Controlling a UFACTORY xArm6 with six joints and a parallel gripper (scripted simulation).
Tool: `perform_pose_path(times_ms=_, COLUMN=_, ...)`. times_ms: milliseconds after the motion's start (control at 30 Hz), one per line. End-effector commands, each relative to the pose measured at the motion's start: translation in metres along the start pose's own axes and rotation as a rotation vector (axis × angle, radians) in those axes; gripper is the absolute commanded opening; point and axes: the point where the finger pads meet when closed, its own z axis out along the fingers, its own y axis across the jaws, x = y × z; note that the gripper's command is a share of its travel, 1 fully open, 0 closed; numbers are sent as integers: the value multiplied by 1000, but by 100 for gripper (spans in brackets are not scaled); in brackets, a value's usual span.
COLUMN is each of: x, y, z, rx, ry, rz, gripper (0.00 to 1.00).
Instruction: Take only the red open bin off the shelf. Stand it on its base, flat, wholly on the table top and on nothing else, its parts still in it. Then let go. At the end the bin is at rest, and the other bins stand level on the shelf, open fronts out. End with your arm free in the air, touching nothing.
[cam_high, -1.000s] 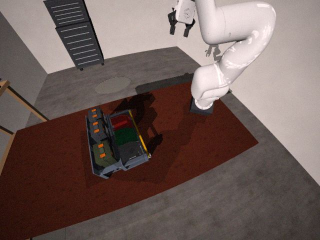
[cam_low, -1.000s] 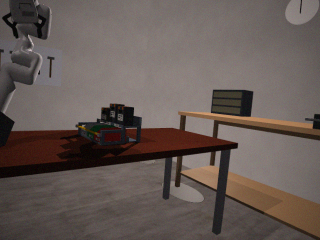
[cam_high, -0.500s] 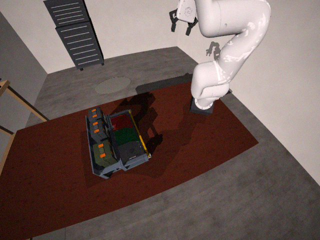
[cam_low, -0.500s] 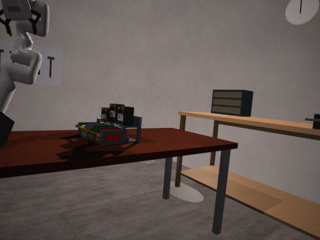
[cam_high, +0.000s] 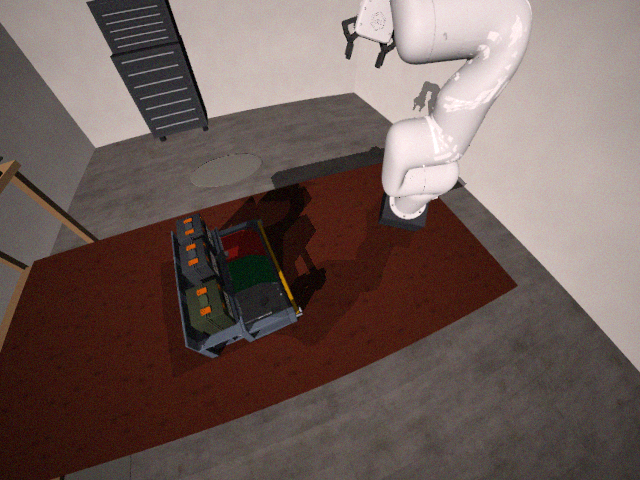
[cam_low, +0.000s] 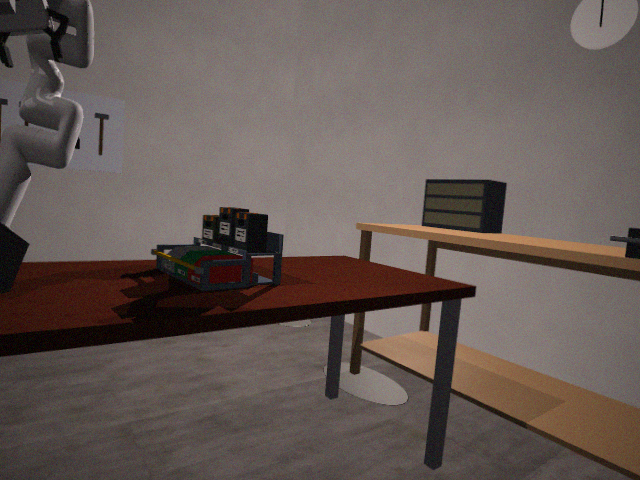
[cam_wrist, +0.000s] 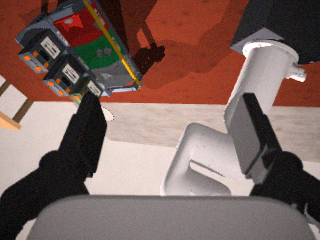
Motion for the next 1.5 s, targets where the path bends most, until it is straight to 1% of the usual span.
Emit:
perform_pose_path(times_ms=0, x=34, y=15, z=-10, rx=34, ry=10, rz=194, gripper=100)
perform_pose_path(times_ms=367, x=34, y=15, z=-10, rx=34, ry=10, rz=194, gripper=100)
perform_pose_path(times_ms=533, x=82, y=37, z=-24, rx=79, ry=24, rz=445, gripper=100)
perform_pose_path(times_ms=933, x=82, y=37, z=-24, rx=79, ry=24, rz=445, gripper=100)
perform_pose_path(times_ms=1100, x=109, y=49, z=-32, rx=89, ry=27, rz=502, gripper=100)
perform_pose_path(times_ms=1467, x=109, y=49, z=-32, rx=89, ry=27, rz=502, gripper=100)
